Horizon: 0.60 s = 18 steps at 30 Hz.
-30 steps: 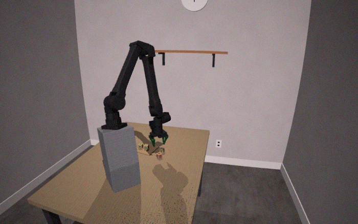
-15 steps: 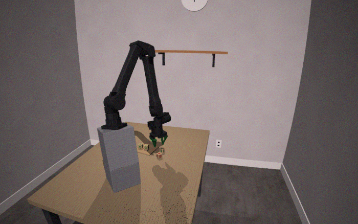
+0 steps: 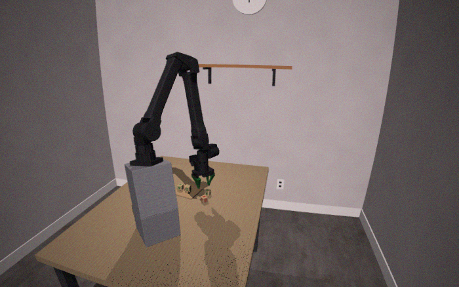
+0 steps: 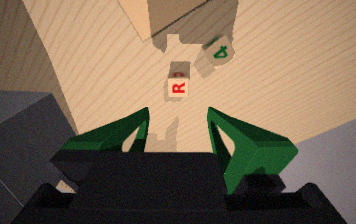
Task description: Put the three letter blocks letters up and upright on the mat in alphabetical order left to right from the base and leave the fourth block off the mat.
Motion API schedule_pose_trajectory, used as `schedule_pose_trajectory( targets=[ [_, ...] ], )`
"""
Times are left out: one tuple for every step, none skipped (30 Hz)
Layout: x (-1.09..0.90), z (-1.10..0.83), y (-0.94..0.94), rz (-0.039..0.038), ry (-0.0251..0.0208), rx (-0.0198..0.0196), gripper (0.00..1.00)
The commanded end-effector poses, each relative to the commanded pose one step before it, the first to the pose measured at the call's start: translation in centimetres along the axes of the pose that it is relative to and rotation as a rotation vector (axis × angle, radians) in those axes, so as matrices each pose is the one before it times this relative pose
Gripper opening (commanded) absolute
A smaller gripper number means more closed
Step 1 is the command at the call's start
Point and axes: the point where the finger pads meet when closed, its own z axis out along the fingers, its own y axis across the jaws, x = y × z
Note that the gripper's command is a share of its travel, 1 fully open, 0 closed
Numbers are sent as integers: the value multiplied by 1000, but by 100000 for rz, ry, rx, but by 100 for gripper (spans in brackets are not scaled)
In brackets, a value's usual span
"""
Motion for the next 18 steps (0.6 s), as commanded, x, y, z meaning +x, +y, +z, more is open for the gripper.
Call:
schedule_pose_trajectory(
  targets=[
    [4, 229, -99, -562, -347, -749, 65],
    [0, 0, 0, 0, 0, 0, 65],
    [0, 2, 1, 0, 0, -2, 65],
    [2, 11, 5, 2, 3, -13, 65],
    [5, 29, 14, 4, 7, -36, 65],
    [3, 39, 9, -2, 3, -17, 65],
    [-17, 13, -46, -35, -31, 142, 65],
    [-25, 19, -66, -50, -45, 203, 65],
    [-33, 25, -89, -67, -61, 274, 65],
    [-37, 33, -91, -79, -71, 314, 65],
    [0, 0, 0, 0, 0, 0, 65],
    [0, 0, 0, 0, 0, 0, 65],
    [-39, 42, -77, -88, -76, 333, 65],
    [-47, 50, -93, -105, -92, 400, 65],
    [-37, 59, -24, -61, -36, 131, 65],
    [-33, 68, 18, -37, -2, -33, 65],
    [-37, 77, 20, -42, -3, -37, 65],
    [-41, 86, 23, -47, -3, -41, 65]
  ],
)
